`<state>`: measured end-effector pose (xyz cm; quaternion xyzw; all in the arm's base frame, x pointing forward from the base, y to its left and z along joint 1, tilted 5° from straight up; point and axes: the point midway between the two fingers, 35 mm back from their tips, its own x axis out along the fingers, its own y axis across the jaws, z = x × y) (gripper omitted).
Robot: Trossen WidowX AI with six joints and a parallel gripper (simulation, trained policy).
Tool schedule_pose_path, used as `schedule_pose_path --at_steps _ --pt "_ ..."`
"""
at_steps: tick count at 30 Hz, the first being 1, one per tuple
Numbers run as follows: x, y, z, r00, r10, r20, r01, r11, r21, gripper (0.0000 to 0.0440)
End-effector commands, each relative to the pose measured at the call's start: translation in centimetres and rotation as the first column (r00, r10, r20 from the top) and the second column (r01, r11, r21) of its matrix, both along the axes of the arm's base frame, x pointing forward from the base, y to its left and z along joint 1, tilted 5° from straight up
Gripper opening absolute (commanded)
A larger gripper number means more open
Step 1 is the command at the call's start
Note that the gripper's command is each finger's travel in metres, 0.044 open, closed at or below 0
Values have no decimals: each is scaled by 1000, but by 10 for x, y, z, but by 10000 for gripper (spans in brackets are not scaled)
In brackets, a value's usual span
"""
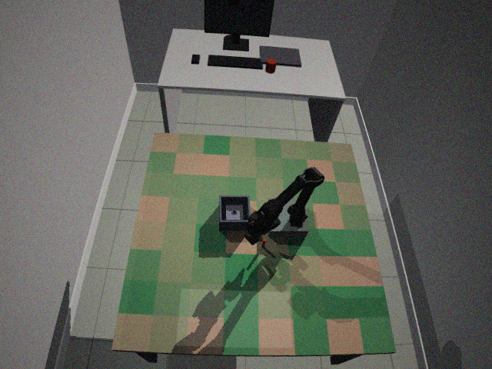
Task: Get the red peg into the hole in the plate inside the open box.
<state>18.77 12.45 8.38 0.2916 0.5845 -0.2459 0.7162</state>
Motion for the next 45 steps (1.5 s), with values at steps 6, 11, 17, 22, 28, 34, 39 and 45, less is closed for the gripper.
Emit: schedule_pose_path --at_steps 6,11,17,22,28,34,39,45 --pt "-9 -3 -36 990 -116 -81 115 993 -14 432" --pt "-10 0 -56 984 -155 -83 156 988 6 436" --pt "-12 2 -75 977 -197 -88 199 980 26 407" --pt "-19 1 -86 965 -233 -122 237 971 25 296" --pt "-21 1 -88 955 -245 -167 254 967 36 140" --pt "-19 2 -86 948 -240 -208 256 965 56 0" --pt "-12 -2 -76 962 -217 -164 228 972 49 0" --pt "-5 -9 -60 978 -181 -108 185 982 32 0"
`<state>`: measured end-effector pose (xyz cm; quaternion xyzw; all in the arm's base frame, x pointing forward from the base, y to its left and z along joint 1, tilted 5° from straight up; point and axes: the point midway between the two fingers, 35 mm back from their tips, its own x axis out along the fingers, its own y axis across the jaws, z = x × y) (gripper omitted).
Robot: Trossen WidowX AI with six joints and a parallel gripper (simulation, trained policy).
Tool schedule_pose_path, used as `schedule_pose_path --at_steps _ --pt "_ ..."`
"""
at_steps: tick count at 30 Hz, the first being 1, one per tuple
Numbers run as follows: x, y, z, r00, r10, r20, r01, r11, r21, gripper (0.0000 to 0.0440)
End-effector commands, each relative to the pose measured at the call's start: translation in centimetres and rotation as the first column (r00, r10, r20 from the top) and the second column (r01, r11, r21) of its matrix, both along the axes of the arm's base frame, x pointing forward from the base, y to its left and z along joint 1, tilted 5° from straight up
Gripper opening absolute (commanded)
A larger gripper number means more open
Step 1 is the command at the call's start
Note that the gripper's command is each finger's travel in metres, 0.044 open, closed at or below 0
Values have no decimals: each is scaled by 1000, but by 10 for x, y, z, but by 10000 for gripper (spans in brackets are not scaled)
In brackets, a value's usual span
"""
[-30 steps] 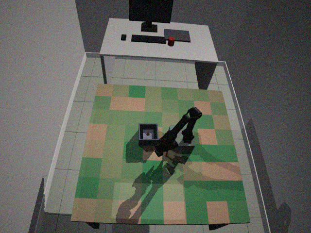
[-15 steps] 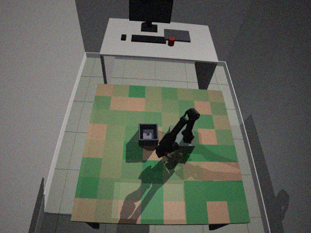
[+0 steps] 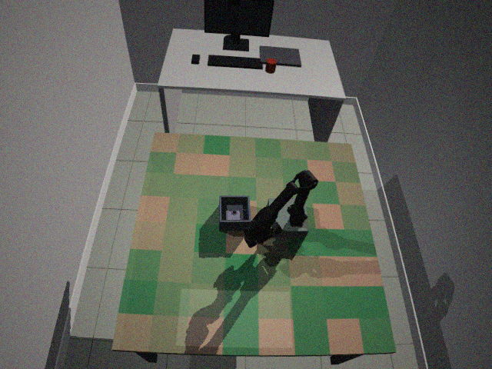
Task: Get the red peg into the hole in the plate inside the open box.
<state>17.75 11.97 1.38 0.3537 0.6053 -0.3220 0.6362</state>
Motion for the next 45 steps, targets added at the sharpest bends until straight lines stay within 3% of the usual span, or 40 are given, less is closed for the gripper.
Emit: schedule_pose_path --at_steps 1,26,45 --pt "6 -5 13 999 33 40 -32 999 -21 0" --pt "68 -45 104 965 117 235 -88 988 -130 0" --pt "112 -104 110 965 6 260 32 989 -143 0"
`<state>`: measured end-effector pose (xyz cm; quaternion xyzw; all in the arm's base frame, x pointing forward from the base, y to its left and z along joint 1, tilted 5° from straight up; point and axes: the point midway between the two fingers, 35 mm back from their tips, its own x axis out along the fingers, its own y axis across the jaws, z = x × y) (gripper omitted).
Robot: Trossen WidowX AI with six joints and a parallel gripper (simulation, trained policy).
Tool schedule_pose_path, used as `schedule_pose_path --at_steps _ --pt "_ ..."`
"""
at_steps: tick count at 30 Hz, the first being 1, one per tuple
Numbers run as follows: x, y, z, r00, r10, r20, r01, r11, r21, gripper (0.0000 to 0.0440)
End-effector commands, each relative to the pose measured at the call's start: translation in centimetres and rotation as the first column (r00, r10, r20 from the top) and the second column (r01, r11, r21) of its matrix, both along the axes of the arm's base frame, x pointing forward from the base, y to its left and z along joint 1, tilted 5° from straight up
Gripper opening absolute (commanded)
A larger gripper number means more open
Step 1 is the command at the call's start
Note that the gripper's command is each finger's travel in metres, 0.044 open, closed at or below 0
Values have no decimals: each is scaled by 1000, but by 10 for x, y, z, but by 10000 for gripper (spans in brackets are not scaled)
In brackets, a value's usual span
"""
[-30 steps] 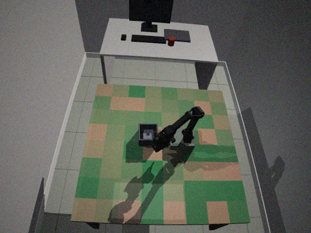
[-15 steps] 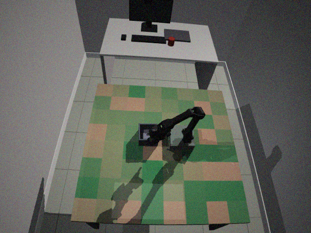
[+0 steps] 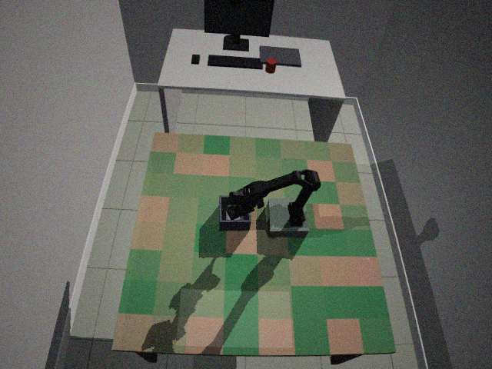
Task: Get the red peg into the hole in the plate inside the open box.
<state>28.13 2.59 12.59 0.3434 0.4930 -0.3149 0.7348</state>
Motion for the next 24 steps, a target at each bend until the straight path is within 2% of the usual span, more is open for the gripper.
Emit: schedule_pose_path --at_steps 1,24 --pt "10 -13 -3 1000 -25 4 25 1000 3 0" --pt "38 -49 -43 994 -92 -62 95 994 51 13"
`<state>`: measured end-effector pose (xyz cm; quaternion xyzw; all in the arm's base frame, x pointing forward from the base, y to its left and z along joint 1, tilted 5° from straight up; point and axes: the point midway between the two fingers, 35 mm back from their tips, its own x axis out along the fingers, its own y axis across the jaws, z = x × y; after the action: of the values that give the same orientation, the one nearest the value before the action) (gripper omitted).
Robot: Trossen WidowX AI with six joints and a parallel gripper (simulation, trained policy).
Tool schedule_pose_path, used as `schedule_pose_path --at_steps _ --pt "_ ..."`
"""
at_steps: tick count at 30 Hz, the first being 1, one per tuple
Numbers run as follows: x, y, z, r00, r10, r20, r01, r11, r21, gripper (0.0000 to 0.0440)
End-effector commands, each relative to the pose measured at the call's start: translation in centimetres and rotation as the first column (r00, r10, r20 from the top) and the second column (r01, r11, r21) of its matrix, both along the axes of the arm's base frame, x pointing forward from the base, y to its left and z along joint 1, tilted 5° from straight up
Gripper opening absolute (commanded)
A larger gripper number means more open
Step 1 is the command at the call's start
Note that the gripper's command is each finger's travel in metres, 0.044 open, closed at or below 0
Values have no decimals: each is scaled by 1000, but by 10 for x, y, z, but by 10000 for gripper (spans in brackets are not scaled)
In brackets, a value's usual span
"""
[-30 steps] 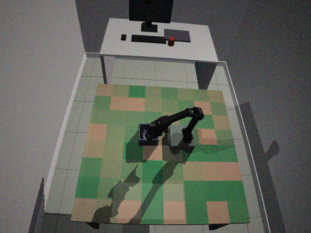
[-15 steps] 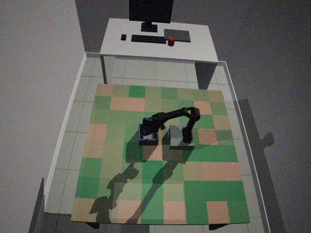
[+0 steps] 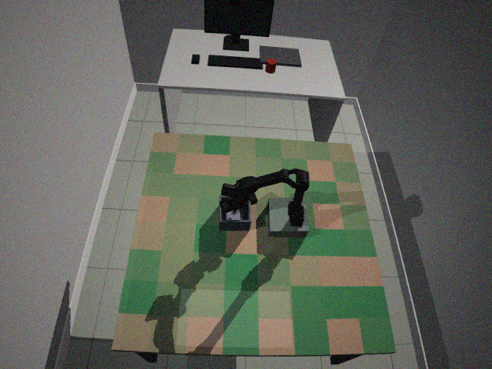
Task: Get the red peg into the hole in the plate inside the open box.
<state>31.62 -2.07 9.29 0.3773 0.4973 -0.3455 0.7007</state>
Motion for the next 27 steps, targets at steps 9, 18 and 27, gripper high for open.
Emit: schedule_pose_path --at_steps 9,18,27 --pt "8 -9 -31 997 31 -75 -32 999 -2 147" --pt "24 -19 -31 994 58 -94 -60 998 -20 254" --pt "49 -34 -23 995 70 -65 -73 997 -39 440"
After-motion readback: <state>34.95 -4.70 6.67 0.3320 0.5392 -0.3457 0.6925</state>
